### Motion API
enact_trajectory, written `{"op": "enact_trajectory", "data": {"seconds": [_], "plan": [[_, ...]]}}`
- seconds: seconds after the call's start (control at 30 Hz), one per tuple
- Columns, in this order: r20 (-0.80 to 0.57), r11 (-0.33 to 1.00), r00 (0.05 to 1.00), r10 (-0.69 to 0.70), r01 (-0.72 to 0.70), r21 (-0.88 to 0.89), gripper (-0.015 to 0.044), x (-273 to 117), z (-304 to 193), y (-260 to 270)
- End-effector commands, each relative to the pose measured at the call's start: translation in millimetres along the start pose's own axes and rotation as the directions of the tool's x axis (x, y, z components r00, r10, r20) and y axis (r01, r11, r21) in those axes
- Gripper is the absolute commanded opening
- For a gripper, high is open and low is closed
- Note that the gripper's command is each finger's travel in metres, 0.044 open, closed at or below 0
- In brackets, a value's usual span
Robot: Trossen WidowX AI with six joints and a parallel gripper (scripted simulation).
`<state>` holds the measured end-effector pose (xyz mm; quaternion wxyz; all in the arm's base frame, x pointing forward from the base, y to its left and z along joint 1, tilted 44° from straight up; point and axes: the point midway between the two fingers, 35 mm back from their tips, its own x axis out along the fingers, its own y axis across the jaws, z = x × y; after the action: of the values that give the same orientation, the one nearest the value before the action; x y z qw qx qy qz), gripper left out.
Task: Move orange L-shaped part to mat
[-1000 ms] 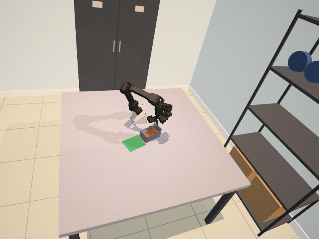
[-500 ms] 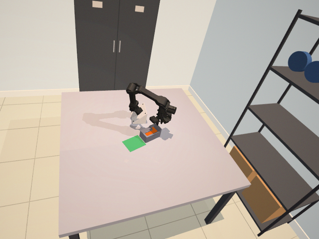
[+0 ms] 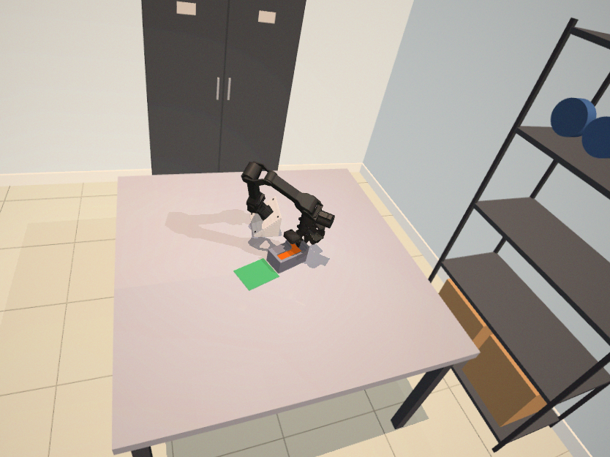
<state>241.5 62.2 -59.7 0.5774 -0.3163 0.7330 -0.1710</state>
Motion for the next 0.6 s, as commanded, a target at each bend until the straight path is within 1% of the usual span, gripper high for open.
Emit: {"op": "enact_trajectory", "data": {"seconds": [0.0, 0.43, 0.57], "plan": [[-0.005, 1.000, 1.000, -0.006, 0.006, -0.004, 0.0180, 8, -1, -1], [-0.005, 1.000, 1.000, -0.007, 0.007, -0.004, 0.0180, 29, -2, -2], [-0.005, 1.000, 1.000, -0.007, 0.007, -0.004, 0.0180, 30, -2, -2]]}}
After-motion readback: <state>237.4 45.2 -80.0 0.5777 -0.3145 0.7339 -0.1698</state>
